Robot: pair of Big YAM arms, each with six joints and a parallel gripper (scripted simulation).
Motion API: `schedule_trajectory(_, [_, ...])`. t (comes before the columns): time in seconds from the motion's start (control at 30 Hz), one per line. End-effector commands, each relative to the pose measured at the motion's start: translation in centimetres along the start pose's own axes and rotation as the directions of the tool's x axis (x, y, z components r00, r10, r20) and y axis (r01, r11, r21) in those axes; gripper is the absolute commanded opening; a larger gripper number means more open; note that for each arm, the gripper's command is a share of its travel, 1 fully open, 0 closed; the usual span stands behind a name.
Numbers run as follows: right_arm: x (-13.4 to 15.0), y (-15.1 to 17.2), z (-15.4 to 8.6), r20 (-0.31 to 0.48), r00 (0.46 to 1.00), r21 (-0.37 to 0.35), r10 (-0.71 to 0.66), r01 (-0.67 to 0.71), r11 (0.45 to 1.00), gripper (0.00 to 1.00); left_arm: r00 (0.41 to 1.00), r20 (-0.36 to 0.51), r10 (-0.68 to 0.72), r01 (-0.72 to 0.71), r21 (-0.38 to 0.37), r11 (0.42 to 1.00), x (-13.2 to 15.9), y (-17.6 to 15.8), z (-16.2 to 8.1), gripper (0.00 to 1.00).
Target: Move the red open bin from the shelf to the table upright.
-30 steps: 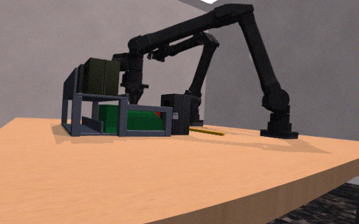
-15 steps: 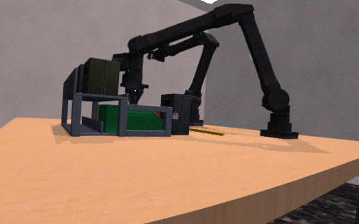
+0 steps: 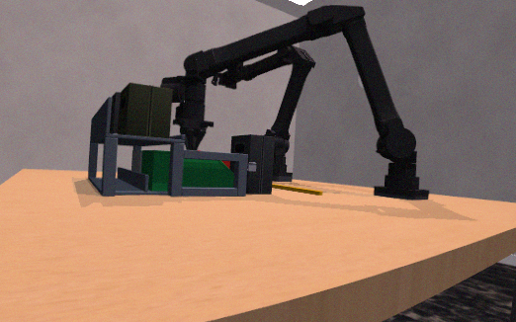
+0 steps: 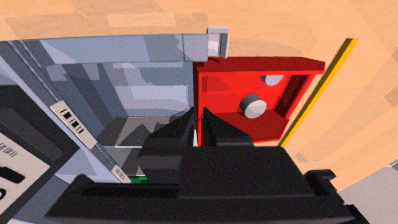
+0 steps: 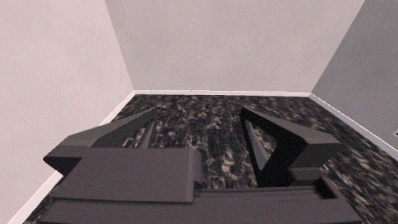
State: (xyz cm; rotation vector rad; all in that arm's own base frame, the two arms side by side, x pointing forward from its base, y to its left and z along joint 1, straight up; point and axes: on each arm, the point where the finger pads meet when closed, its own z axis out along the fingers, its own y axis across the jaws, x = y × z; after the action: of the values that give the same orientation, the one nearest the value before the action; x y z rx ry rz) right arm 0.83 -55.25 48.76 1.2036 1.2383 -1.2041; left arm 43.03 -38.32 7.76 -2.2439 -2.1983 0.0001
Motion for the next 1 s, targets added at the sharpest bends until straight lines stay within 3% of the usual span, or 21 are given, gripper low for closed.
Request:
schedule_trajectory(0.0, [-1.27, -0.57, -0.79, 0.016, 1.000, 0.007, 0.016, -0.016, 1.000, 1.00, 1.000, 0.005, -0.005, 0.005, -0.004, 1.000, 0.06, 0.69, 0.25, 0.12])
schedule_trajectory(0.97, [-1.27, -0.57, -0.79, 0.016, 1.000, 0.007, 0.016, -0.016, 1.000, 1.00, 1.000, 0.007, -0.005, 0.005, -0.007, 1.000, -0.03, 0.80, 0.07, 0.10])
